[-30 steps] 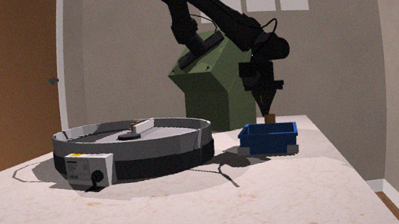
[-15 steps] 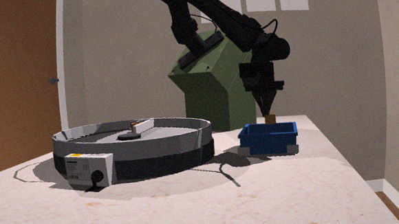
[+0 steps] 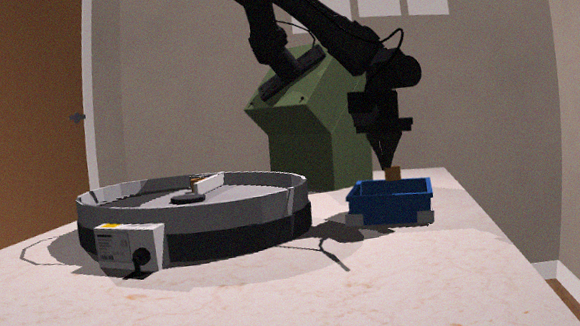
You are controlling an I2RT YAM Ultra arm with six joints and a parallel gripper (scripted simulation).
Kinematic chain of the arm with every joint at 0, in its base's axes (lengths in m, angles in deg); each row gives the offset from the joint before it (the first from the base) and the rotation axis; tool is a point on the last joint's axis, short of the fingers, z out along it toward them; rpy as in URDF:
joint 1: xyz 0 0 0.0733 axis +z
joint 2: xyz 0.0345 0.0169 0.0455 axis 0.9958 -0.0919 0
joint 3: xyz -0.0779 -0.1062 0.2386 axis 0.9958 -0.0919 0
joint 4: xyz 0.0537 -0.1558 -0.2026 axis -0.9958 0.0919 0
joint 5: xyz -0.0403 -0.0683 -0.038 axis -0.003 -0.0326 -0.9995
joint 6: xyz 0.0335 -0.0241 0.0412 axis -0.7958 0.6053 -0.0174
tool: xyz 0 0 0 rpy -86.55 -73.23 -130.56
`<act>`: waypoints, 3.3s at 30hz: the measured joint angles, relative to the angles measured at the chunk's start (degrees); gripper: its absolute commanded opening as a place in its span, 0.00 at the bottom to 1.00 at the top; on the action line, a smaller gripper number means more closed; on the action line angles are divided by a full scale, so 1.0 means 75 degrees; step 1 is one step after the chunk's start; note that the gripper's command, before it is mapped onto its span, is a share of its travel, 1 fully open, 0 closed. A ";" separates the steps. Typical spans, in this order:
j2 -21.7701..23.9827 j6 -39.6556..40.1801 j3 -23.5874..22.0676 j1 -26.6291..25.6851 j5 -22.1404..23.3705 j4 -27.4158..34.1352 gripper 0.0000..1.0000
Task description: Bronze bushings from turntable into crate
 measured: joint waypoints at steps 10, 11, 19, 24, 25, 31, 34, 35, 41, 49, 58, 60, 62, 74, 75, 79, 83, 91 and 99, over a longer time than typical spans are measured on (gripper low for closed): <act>0.0003 0.0000 0.0000 0.0000 0.0000 0.0000 0.00; 0.0003 0.0000 0.0000 0.0000 0.0000 0.0000 0.00; 0.0003 0.0000 0.0000 0.0000 0.0000 0.0000 0.00; 0.0000 0.0000 0.0000 0.0000 0.0000 0.0000 0.00; 0.0000 0.0000 0.0000 0.0000 0.0000 -0.0003 0.00; -0.0096 0.0035 0.0000 0.0000 0.0006 -0.0076 0.00; -0.0096 0.0067 0.0003 0.0000 0.0020 -0.0105 0.00; -0.0099 0.0082 0.0003 0.0000 0.0023 -0.0146 0.00; -0.0312 0.0216 0.0000 -0.0192 0.0052 -0.0353 0.00; -0.0551 0.0431 0.0000 -0.0379 0.0125 -0.0632 0.00; -0.0726 0.0627 0.0140 -0.0431 0.0166 -0.0947 0.00; -0.0729 0.0656 0.0143 -0.0466 0.0166 -0.0956 0.00; -0.0726 0.0679 0.0143 -0.0472 0.0166 -0.1005 0.00; -0.0729 0.0717 0.0143 -0.0469 0.0169 -0.1067 0.00; -0.0726 0.0717 0.0143 -0.0472 0.0169 -0.1067 0.00; -0.0726 0.0717 0.0143 -0.0472 0.0169 -0.1067 0.00; -0.0726 0.0717 0.0143 -0.0472 0.0169 -0.1067 0.00; -0.0726 0.0717 0.0143 -0.0472 0.0169 -0.1067 0.00; -0.0726 0.0717 0.0143 -0.0472 0.0169 -0.1067 0.00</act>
